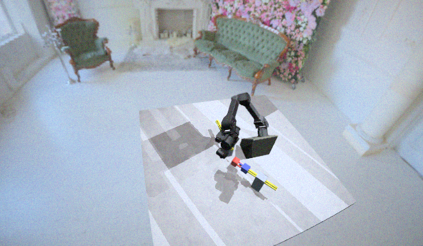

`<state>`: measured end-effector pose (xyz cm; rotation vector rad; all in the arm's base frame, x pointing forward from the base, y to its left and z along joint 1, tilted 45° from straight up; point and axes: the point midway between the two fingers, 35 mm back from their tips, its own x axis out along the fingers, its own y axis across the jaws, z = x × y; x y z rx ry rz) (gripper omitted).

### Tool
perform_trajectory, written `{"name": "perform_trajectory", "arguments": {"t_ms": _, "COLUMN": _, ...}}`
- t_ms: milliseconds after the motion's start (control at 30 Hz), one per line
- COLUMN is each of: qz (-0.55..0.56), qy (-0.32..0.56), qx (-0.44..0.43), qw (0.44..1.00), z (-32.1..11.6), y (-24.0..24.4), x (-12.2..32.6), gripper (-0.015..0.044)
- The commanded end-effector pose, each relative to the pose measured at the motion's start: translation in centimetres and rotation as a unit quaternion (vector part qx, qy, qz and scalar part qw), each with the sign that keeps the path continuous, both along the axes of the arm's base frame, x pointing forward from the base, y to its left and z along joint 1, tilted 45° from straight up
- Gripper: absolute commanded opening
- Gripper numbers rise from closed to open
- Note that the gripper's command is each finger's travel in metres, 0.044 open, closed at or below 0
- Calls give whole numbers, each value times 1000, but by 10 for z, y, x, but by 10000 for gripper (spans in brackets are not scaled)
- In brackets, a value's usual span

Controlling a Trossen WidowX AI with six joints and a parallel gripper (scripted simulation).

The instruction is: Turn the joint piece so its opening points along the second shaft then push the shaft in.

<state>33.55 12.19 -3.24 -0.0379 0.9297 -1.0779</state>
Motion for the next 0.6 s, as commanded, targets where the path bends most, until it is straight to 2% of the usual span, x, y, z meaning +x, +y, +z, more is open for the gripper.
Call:
{"name": "perform_trajectory", "arguments": {"t_ms": 0, "qz": 0, "qy": 3, "qx": -5, "qw": 1000, "z": -12, "y": -14, "x": -1, "gripper": 440}}
{"name": "perform_trajectory", "arguments": {"t_ms": 233, "qz": 0, "qy": 3, "qx": -6, "qw": 1000, "z": -28, "y": -30, "x": -2, "gripper": 440}}
{"name": "perform_trajectory", "arguments": {"t_ms": 567, "qz": 0, "qy": 4, "qx": -3, "qw": 1000, "z": -60, "y": 1, "x": -43, "gripper": 440}}
